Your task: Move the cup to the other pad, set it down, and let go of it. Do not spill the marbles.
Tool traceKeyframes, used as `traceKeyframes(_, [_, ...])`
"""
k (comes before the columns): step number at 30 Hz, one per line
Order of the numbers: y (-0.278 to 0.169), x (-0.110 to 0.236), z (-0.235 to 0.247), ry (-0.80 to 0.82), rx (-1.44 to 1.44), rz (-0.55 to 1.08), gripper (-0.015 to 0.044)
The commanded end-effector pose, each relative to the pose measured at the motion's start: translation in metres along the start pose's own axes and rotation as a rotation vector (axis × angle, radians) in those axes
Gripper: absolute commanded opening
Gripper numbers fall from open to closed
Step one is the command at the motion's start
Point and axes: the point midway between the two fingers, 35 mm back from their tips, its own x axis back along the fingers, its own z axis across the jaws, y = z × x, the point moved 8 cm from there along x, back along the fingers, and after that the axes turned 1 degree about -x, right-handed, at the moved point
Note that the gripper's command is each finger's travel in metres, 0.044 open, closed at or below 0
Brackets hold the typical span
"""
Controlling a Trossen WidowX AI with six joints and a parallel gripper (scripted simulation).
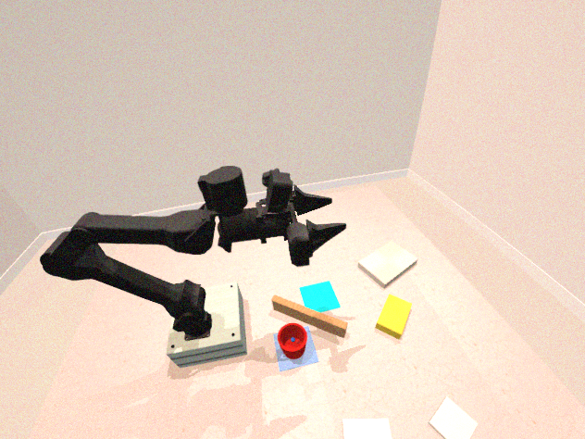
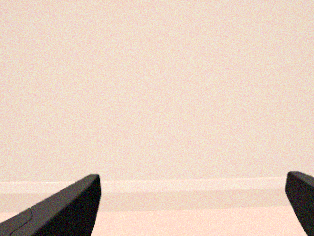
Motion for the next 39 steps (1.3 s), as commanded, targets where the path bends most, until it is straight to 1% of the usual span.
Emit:
traceKeyframes(1, [-0.003,-0.001,-0.001,-0.002,0.015,0.018,0.0374])
traceKeyframes(2, [-0.010,-0.004,-0.002,-0.007,0.060,0.071,0.0348])
traceKeyframes(3, [-0.024,-0.009,-0.005,-0.010,0.134,0.160,0.0321])
traceKeyframes(5, [-0.057,-0.015,-0.013,0.014,0.313,0.388,0.0269])
traceKeyframes(8, [-0.094,-0.015,-0.022,0.094,0.496,0.645,0.0190])
traceKeyframes(10, [-0.118,-0.009,-0.028,0.190,0.611,0.825,0.0148])
traceKeyframes(14, [-0.156,0.009,-0.037,0.458,0.776,1.136,0.0148])
traceKeyframes(18, [-0.180,0.033,-0.043,0.794,0.849,1.359,0.0148])
traceKeyframes(19, [-0.182,0.036,-0.043,0.841,0.852,1.381,0.0148])
traceKeyframes(20, [-0.182,0.037,-0.044,0.854,0.852,1.386,0.0148])
traceKeyframes(23, [-0.182,0.030,-0.042,0.853,0.852,1.386,0.0148])
traceKeyframes(31, [-0.183,0.030,-0.042,0.853,0.852,1.386,0.0148])
traceKeyframes(39, [-0.194,0.028,-0.042,0.853,0.852,1.386,0.0148])
